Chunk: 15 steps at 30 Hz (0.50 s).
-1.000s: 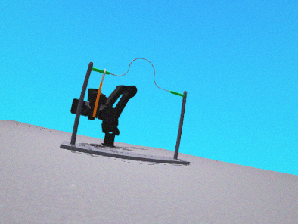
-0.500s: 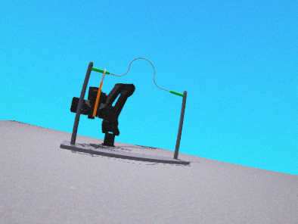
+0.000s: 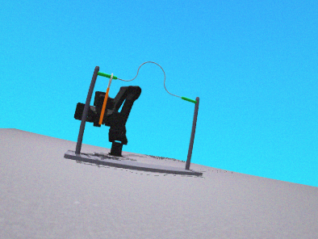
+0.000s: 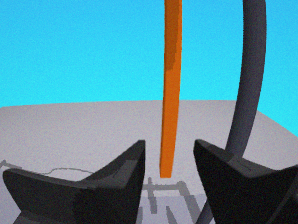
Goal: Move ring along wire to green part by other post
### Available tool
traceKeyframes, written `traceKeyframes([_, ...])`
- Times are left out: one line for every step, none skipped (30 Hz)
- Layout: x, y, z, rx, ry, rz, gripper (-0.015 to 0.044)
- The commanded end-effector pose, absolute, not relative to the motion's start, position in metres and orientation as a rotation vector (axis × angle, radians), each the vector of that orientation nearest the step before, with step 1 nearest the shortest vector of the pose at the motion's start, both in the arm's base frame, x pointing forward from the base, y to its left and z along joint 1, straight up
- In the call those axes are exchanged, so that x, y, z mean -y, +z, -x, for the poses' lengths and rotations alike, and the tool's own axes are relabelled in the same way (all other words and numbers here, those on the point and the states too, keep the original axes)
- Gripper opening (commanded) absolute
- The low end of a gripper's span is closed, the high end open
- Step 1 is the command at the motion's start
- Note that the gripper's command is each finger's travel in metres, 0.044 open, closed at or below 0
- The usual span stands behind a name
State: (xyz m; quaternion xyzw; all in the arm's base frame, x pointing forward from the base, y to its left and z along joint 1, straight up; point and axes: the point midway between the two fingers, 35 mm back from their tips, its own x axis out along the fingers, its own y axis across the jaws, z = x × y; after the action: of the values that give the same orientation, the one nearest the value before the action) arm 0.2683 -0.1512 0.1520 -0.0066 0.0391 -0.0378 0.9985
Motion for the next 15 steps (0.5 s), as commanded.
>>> traceKeyframes([0.153,0.152,-0.276,-0.077,-0.081,0.011,0.0160])
traceKeyframes([0.153,0.152,-0.277,-0.077,-0.081,0.011,0.0160])
traceKeyframes([0.153,0.152,-0.279,-0.076,-0.081,0.011,0.0160])
traceKeyframes([0.153,0.151,-0.280,-0.076,-0.081,0.011,0.0160])
traceKeyframes([0.153,0.151,-0.282,-0.076,-0.081,0.011,0.0160])
traceKeyframes([0.153,0.151,-0.283,-0.076,-0.081,0.011,0.0160])
traceKeyframes([0.153,0.151,-0.285,-0.075,-0.081,0.011,0.0160])
traceKeyframes([0.153,0.151,-0.287,-0.075,-0.081,0.011,0.0160])
traceKeyframes([0.153,0.151,-0.288,-0.075,-0.081,0.010,0.0160])
traceKeyframes([0.153,0.150,-0.290,-0.075,-0.081,0.010,0.0160])
traceKeyframes([0.153,0.150,-0.291,-0.074,-0.081,0.010,0.0160])
traceKeyframes([0.153,0.150,-0.293,-0.074,-0.081,0.010,0.0160])
traceKeyframes([0.153,0.150,-0.294,-0.074,-0.081,0.010,0.0160])
traceKeyframes([0.153,0.149,-0.296,-0.074,-0.081,0.010,0.0160])
traceKeyframes([0.153,0.149,-0.298,-0.073,-0.081,0.010,0.0160])
